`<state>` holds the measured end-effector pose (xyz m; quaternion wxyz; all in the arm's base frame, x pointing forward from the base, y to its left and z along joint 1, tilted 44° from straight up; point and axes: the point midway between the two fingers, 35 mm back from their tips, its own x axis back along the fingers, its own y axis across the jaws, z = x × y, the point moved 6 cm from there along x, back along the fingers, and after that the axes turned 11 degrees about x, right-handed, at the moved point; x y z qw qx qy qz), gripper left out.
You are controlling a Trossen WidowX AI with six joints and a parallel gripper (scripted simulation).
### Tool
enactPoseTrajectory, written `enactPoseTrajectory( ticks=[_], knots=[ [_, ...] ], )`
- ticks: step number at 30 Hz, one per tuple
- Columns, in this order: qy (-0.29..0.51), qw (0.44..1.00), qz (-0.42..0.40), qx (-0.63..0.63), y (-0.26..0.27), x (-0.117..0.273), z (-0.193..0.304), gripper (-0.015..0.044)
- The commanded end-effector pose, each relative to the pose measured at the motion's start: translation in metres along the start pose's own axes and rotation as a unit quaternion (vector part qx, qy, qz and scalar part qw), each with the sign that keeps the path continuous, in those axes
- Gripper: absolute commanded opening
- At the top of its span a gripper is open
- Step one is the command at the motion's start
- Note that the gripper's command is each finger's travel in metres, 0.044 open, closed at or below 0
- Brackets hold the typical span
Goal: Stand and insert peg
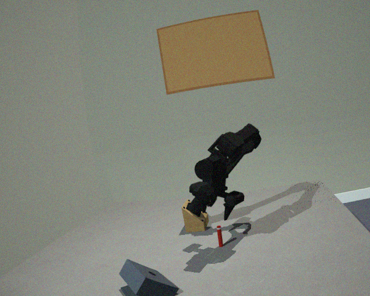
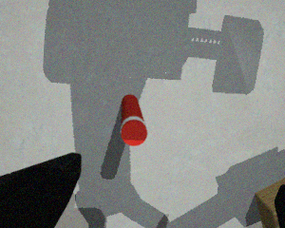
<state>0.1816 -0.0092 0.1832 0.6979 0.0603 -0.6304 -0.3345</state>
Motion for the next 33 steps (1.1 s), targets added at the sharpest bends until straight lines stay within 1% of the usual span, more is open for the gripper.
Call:
enactPoseTrajectory(
  ticks=[1, 3, 5, 13, 19, 33],
  knots=[
    [0.011, 0.998, -0.057, -0.004, -0.001, 0.005, -0.009, 0.0440],
    [0.015, 0.996, -0.087, -0.007, -0.002, 0.008, -0.013, 0.0440],
    [0.016, 0.995, -0.098, -0.009, -0.003, 0.009, -0.015, 0.0440],
    [0.016, 0.995, -0.098, -0.009, -0.003, 0.008, -0.015, 0.0440],
    [0.016, 0.995, -0.098, -0.016, 0.001, -0.008, -0.014, 0.0440],
    [0.016, 0.995, -0.096, -0.017, 0.004, -0.026, -0.015, 0.0440]
  ],
)
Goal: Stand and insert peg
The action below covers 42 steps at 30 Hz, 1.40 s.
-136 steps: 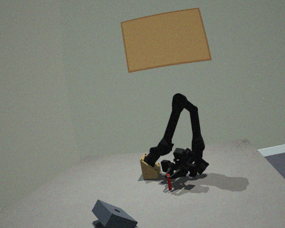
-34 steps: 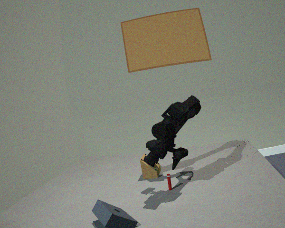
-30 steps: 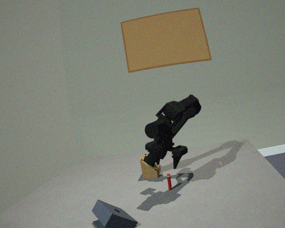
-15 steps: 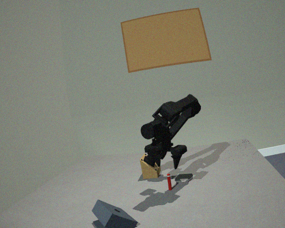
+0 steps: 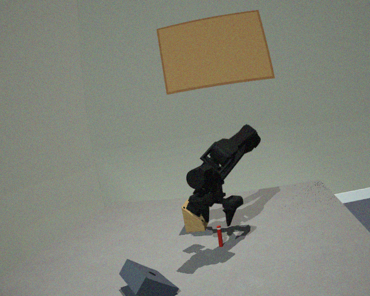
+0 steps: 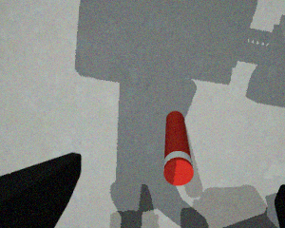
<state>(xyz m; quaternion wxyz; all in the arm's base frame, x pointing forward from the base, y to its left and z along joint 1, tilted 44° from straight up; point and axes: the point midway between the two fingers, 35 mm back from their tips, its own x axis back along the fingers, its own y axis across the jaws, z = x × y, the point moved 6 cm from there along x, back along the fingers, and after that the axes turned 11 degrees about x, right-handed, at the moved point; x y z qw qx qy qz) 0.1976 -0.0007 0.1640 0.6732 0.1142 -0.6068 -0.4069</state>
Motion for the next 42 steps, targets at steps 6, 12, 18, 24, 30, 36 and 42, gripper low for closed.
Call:
enactPoseTrajectory(
  ticks=[6, 12, 18, 24, 30, 36, 42],
  knots=[
    [0.000, 1.000, -0.002, -0.003, 0.000, -0.015, 0.000, 0.0440],
    [0.000, 1.000, -0.002, -0.003, 0.001, -0.024, 0.000, 0.0440],
    [0.001, 1.000, -0.003, -0.003, 0.001, -0.034, 0.000, 0.0440],
    [0.001, 1.000, -0.004, -0.002, 0.001, -0.044, 0.001, 0.0440],
    [0.002, 1.000, -0.005, -0.002, 0.001, -0.052, 0.002, 0.0440],
    [0.000, 1.000, -0.002, 0.001, 0.001, -0.049, 0.001, 0.0309],
    [0.000, 1.000, -0.002, 0.001, 0.001, -0.049, 0.001, 0.0151]
  ],
)
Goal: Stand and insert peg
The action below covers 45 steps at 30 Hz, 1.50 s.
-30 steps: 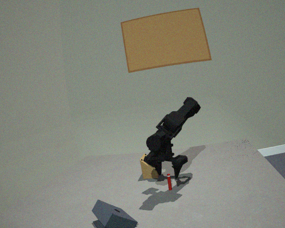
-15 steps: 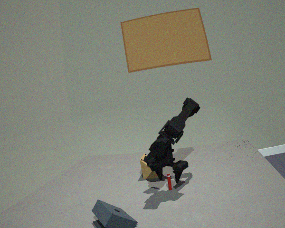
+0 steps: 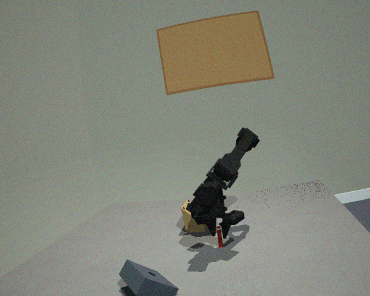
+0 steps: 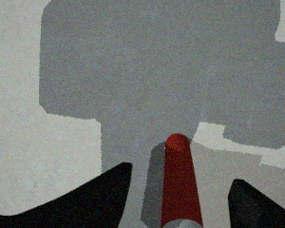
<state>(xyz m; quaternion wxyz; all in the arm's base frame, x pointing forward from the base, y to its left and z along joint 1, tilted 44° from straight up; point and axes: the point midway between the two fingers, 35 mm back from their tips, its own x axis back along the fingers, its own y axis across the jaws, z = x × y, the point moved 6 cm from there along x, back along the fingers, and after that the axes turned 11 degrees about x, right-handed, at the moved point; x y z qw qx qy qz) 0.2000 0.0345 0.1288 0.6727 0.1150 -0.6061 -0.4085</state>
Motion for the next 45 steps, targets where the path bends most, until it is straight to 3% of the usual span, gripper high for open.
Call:
enactPoseTrajectory(
  ticks=[1, 4, 11, 36, 45],
  knots=[
    [0.000, 1.000, -0.001, 0.001, 0.000, 0.000, 0.000, 0.0125],
    [0.000, 1.000, -0.001, 0.001, 0.000, 0.000, 0.000, 0.0046],
    [0.000, 1.000, -0.001, 0.001, 0.000, 0.000, 0.000, 0.0000],
    [0.001, 1.000, -0.001, -0.002, -0.002, 0.077, -0.003, 0.0000],
    [-0.013, 1.000, 0.015, -0.006, -0.004, 0.078, -0.012, 0.0000]
  ],
)
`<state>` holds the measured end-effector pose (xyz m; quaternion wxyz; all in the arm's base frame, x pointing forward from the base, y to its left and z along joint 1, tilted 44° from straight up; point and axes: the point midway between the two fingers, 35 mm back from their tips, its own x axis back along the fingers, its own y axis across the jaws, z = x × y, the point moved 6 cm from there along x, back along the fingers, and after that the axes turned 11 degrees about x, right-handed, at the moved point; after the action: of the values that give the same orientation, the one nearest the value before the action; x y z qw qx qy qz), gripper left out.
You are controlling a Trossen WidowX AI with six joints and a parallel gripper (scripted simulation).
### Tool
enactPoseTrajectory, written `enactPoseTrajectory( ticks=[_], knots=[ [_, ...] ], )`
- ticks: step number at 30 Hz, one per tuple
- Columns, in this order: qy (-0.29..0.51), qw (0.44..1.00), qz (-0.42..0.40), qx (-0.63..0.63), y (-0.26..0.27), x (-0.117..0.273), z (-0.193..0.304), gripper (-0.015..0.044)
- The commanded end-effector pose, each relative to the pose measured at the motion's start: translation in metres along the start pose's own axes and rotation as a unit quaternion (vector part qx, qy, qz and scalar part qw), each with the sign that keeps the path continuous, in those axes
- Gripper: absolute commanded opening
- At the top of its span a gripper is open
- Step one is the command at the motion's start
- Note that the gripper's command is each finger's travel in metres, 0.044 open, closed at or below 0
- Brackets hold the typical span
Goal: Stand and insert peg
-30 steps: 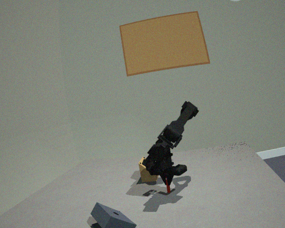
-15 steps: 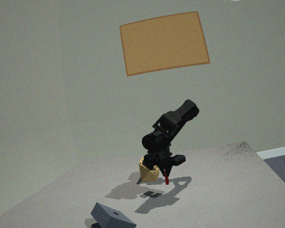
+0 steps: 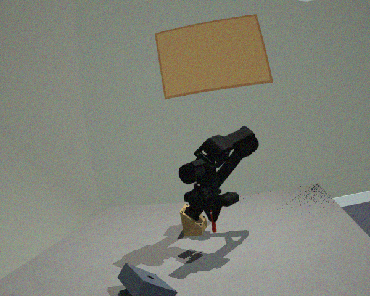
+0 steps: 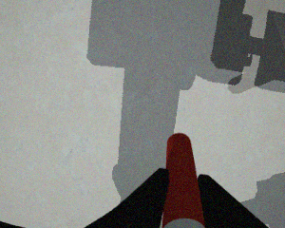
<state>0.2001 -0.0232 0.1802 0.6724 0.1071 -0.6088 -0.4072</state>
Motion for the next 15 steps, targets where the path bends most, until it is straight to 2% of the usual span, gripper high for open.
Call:
enactPoseTrajectory(
  ticks=[1, 15],
  knots=[
    [-0.011, 1.000, 0.012, -0.003, -0.001, 0.001, -0.006, 0.0000],
    [-0.055, 0.997, 0.050, -0.014, -0.004, -0.002, -0.030, 0.0000]
  ],
)
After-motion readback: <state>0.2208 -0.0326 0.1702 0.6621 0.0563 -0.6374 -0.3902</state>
